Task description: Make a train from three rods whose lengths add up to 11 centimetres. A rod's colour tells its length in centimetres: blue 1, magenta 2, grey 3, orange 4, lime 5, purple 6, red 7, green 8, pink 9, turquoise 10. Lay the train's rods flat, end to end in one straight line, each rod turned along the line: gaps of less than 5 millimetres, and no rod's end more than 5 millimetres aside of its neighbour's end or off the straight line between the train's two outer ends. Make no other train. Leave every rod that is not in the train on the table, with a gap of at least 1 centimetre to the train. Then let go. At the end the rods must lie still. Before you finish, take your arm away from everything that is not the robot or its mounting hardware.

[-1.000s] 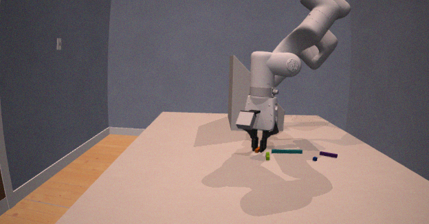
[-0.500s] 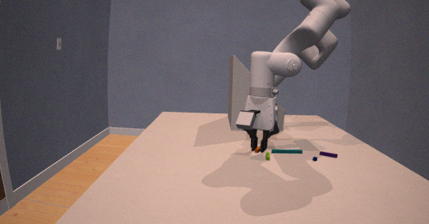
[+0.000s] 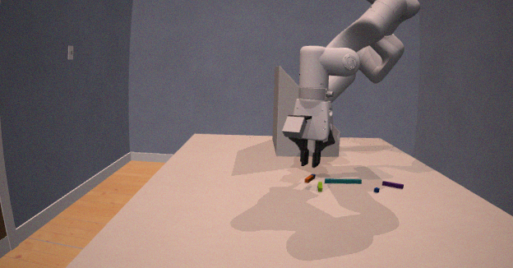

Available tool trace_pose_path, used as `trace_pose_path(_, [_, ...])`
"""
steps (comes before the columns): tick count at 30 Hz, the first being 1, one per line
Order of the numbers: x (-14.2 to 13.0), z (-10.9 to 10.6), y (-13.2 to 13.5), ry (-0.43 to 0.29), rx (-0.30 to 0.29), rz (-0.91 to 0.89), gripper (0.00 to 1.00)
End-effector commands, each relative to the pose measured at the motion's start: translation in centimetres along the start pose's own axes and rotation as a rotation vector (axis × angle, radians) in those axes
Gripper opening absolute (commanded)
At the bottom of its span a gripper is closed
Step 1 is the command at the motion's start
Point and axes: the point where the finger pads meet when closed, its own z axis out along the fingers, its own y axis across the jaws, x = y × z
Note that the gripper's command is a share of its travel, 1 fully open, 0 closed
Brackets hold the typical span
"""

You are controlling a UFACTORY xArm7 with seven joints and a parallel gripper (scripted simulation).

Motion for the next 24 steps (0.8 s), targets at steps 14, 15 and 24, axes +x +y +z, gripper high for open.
trace_pose_path(14, [0.1, -5.2, 0.0, 0.002, 0.0, 0.0, 0.24])
trace_pose_path(15, [0.1, -5.2, 0.0, 0.002, 0.0, 0.0, 1.0])
trace_pose_path(24, [0.1, -5.2, 0.0, 0.002, 0.0, 0.0, 1.0])
